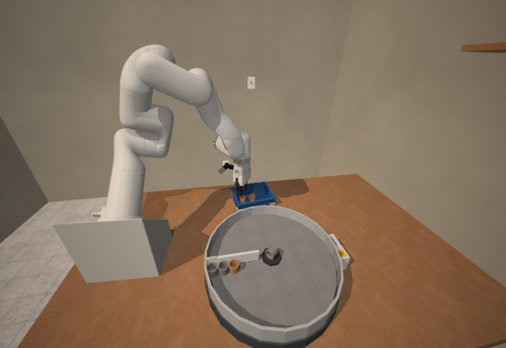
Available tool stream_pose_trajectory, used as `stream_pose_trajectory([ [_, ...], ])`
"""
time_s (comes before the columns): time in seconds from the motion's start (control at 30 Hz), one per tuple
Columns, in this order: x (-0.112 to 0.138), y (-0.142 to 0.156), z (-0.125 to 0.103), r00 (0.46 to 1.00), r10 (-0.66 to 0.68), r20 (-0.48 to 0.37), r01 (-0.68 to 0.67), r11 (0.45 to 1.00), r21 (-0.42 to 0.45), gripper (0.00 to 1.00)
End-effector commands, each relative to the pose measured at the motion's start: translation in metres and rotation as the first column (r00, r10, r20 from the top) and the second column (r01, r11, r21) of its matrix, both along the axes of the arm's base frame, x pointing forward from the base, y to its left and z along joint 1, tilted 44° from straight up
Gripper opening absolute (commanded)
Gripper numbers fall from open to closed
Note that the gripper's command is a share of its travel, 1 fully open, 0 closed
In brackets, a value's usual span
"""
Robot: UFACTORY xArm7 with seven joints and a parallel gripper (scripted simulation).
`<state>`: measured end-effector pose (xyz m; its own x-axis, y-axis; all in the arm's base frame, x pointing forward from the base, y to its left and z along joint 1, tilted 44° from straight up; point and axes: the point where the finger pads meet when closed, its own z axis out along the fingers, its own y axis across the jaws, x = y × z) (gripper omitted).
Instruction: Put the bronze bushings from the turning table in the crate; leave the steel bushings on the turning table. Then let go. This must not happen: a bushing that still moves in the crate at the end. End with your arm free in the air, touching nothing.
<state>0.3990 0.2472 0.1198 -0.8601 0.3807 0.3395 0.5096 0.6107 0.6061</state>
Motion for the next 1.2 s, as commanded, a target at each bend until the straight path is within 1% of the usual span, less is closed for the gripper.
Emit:
stream_pose_trajectory([
  [0.0, 0.0, -0.009, 0.01, 1.0, -0.002, 0.0, 0.002, 1.0, 0.001, 0.41],
  [0.23, -0.001, -0.032, 0.034, 1.0, -0.002, 0.0, 0.002, 1.0, 0.001, 0.41],
  [0.43, -0.001, -0.045, 0.046, 1.0, -0.002, 0.0, 0.002, 1.0, 0.001, 0.41],
  [1.17, -0.001, -0.048, 0.05, 1.0, -0.002, 0.0, 0.002, 1.0, 0.001, 0.41],
])
